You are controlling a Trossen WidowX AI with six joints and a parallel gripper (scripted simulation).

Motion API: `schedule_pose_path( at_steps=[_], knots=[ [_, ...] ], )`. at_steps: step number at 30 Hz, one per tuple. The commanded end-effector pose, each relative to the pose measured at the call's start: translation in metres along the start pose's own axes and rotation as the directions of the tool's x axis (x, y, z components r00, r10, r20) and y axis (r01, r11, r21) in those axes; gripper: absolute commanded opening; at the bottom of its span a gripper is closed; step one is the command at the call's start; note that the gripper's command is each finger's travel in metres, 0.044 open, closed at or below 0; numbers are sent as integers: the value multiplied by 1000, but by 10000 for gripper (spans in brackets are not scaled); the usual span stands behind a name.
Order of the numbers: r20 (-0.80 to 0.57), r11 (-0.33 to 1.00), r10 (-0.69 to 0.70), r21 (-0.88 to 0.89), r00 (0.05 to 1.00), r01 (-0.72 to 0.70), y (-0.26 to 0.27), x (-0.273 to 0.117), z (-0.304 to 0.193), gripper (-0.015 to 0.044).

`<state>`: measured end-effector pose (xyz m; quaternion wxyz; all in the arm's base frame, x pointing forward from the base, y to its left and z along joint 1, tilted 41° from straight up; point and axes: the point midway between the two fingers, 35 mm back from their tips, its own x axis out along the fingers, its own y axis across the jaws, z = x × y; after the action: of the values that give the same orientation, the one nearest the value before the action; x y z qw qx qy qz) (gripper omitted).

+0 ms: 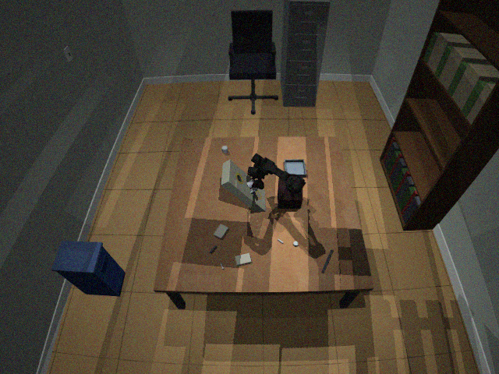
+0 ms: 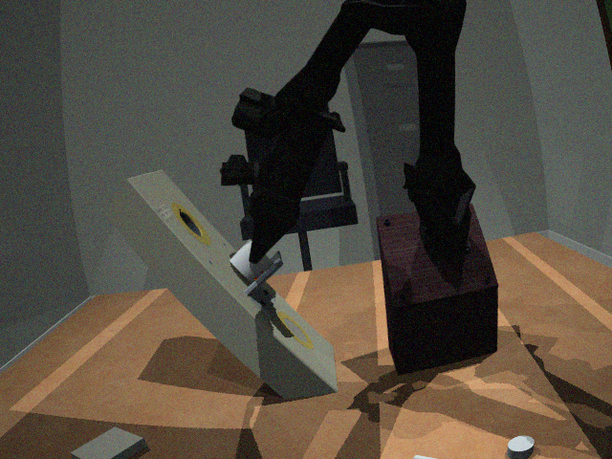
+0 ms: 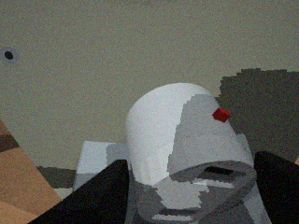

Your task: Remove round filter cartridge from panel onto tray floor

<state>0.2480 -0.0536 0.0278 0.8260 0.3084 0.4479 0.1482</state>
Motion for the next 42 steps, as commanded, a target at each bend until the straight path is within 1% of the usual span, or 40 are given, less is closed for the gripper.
schedule_pose_path(
  at_steps=[1, 5, 12, 13, 20, 36, 42],
  knots=[
    [-1, 1000, 0, -2, 1000, 0, 0, 0, 0, 225],
    [-1, 1000, 0, -2, 1000, 0, 0, 0, 0, 198],
    [0, 1000, 1, -1, 1000, -1, 0, -4, 8, 14],
    [0, 1000, 1, -1, 1000, -1, 0, -5, 12, 0],
    [-1, 1000, -2, -1, 1000, 2, -1, -17, 24, 0],
    [-4, 1000, -3, 2, 1000, 3, -1, -98, 27, 0],
    [-3, 1000, -2, 1, 1000, 2, -10, -101, 29, 0]
  ],
)
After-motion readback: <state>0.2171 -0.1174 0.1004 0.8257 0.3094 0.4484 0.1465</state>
